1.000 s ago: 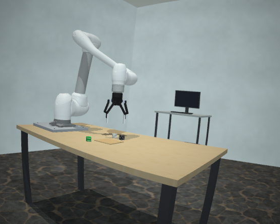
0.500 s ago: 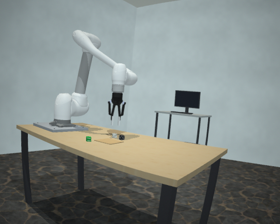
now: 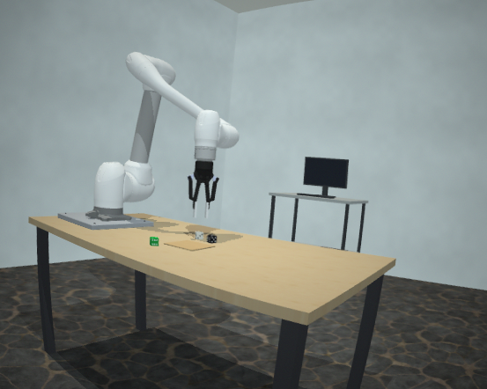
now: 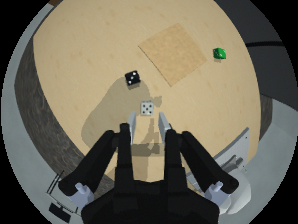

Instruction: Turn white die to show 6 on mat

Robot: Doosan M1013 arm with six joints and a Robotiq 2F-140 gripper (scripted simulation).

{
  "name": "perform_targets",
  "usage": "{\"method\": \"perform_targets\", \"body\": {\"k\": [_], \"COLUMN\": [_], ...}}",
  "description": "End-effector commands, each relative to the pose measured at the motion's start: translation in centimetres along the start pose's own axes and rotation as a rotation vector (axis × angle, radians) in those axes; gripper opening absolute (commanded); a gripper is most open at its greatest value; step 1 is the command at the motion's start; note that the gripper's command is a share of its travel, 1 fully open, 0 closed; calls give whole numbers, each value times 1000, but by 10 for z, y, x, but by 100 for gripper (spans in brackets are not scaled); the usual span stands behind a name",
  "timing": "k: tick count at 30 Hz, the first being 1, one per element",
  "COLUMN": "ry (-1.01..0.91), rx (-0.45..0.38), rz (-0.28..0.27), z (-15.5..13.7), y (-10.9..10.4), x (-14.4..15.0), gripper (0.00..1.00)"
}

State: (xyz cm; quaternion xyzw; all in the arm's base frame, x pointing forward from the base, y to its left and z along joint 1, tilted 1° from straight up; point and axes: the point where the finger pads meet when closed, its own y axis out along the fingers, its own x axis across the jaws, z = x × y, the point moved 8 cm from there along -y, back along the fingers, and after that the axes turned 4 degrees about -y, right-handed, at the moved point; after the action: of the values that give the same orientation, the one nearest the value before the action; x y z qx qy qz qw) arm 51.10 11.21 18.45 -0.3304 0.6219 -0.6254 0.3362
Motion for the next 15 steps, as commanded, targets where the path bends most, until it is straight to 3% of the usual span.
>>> {"method": "perform_targets", "body": {"k": [1, 15], "ry": [0, 0], "rx": [0, 0], "rz": [0, 0], "z": [0, 0], "y": [0, 4], "x": [0, 0], "gripper": [28, 28]}}
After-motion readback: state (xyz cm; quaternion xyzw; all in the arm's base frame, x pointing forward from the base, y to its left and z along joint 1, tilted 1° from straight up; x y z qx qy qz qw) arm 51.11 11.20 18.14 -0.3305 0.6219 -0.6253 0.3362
